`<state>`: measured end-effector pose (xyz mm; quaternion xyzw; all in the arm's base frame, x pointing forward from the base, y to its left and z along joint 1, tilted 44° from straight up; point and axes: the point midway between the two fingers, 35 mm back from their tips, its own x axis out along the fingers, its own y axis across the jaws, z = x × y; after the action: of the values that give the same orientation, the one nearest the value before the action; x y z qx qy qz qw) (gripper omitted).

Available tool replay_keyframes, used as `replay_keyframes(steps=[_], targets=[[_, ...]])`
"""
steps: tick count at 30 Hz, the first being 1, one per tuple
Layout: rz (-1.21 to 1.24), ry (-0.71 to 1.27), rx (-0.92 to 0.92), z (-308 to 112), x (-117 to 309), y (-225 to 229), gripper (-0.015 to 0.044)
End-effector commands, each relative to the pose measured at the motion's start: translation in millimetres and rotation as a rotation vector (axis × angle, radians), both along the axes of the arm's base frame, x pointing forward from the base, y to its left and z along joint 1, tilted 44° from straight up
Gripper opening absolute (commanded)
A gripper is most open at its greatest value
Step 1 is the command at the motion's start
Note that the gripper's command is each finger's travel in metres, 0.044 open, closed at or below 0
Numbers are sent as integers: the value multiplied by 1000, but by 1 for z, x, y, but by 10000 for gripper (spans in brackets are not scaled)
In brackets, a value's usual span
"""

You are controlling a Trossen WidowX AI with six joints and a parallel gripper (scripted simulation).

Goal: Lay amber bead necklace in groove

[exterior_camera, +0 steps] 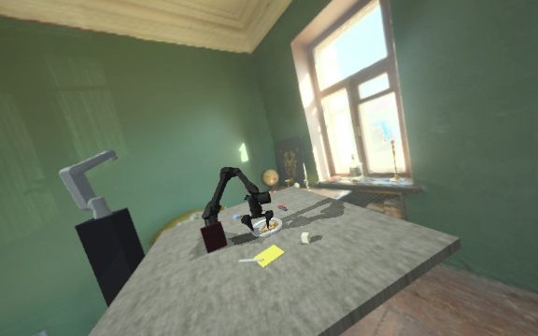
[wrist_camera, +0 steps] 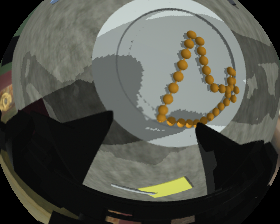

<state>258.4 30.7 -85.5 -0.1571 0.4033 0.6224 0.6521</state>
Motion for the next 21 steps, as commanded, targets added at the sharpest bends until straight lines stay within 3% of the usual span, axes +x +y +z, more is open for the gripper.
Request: replay_keyframes(steps=[1,5,17,21], targets=[[4,-3,-1,0,0,0,440],[4,-3,-1,0,0,0,440],[-69,66,-12,26,11,-13,125],[-67,57,-10,24,12,-11,120]])
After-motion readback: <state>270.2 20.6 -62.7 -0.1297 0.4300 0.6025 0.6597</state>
